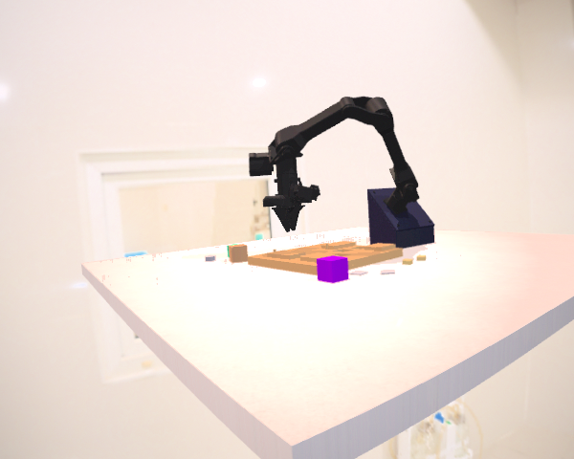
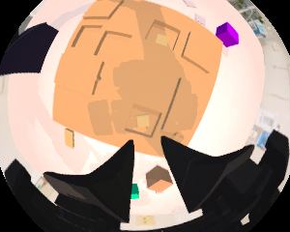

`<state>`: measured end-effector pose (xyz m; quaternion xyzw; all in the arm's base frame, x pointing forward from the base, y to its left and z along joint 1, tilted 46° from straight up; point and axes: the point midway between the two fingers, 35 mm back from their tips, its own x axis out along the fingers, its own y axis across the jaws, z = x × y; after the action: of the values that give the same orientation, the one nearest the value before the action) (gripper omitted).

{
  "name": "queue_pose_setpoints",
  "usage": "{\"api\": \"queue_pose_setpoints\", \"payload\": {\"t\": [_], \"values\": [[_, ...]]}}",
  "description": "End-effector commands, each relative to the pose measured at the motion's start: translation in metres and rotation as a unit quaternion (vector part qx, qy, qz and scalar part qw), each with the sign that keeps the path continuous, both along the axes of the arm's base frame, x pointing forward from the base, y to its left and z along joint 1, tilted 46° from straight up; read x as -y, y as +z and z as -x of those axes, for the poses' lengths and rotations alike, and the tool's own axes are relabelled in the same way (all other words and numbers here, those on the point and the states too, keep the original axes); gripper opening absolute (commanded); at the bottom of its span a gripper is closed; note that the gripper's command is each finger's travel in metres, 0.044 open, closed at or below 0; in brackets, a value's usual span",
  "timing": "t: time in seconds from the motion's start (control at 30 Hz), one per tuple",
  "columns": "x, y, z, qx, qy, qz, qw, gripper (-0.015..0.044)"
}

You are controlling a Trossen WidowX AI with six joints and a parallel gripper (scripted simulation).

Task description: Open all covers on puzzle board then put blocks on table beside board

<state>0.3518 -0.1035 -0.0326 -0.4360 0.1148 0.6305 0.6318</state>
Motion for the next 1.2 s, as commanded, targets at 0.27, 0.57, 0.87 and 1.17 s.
{"api": "queue_pose_setpoints", "payload": {"t": [0.27, 0.57, 0.87, 1.17], "values": [[-0.011, -0.011, -0.004, 0.01, 0.011, 0.004, 1.0, 0.0144], [-0.024, -0.023, -0.006, 0.01, 0.011, 0.003, 1.0, 0.0144], [-0.024, -0.023, -0.006, 0.01, 0.011, 0.003, 1.0, 0.0144], [-0.024, -0.023, -0.005, 0.01, 0.011, 0.003, 1.0, 0.0144]]}}
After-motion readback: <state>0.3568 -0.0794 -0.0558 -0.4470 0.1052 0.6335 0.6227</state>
